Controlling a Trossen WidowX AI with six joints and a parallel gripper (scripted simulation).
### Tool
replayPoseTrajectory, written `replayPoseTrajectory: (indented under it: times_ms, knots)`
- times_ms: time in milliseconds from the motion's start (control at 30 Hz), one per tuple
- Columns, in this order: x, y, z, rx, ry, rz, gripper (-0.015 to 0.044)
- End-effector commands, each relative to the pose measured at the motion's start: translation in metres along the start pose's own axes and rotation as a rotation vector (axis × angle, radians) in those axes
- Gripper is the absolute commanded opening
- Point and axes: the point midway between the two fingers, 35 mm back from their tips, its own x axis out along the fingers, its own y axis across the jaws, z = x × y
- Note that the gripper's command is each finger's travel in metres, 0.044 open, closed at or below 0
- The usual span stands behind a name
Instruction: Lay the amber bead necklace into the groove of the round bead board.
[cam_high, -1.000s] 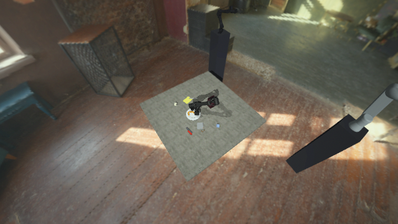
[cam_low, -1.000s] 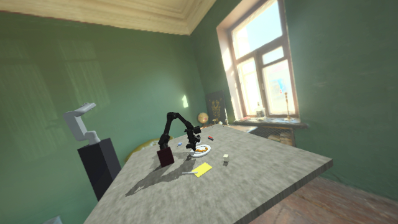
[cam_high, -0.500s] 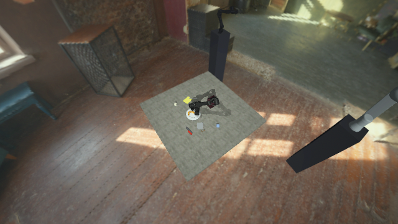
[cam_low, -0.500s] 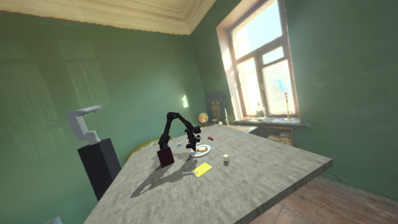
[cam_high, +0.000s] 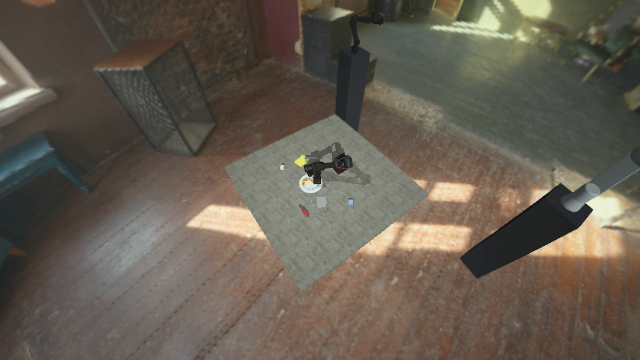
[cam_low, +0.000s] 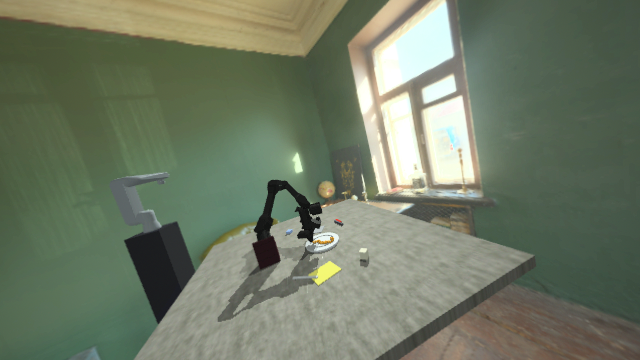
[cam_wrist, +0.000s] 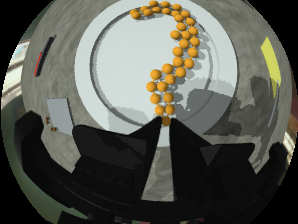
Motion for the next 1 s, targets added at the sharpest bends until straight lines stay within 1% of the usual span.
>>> replayPoseTrajectory:
  times_ms: [0,267,300,800,833,967]
  knots:
    - [-0.0006,-0.0066,-0.0039,-0.004,-0.003,-0.003,0.0]
    - [0.0066,-0.0066,-0.004,-0.004,-0.003,-0.002,0.0]
    - [0.002,-0.0055,-0.0034,-0.006,-0.004,0.001,0.0026]
    - [-0.0006,-0.0066,-0.004,-0.004,-0.003,-0.003,0.042]
    - [0.001,-0.0059,-0.0039,-0.002,-0.002,0.001,0.044]
    - [-0.0006,-0.0059,-0.0039,-0.004,-0.003,-0.003,0.044]
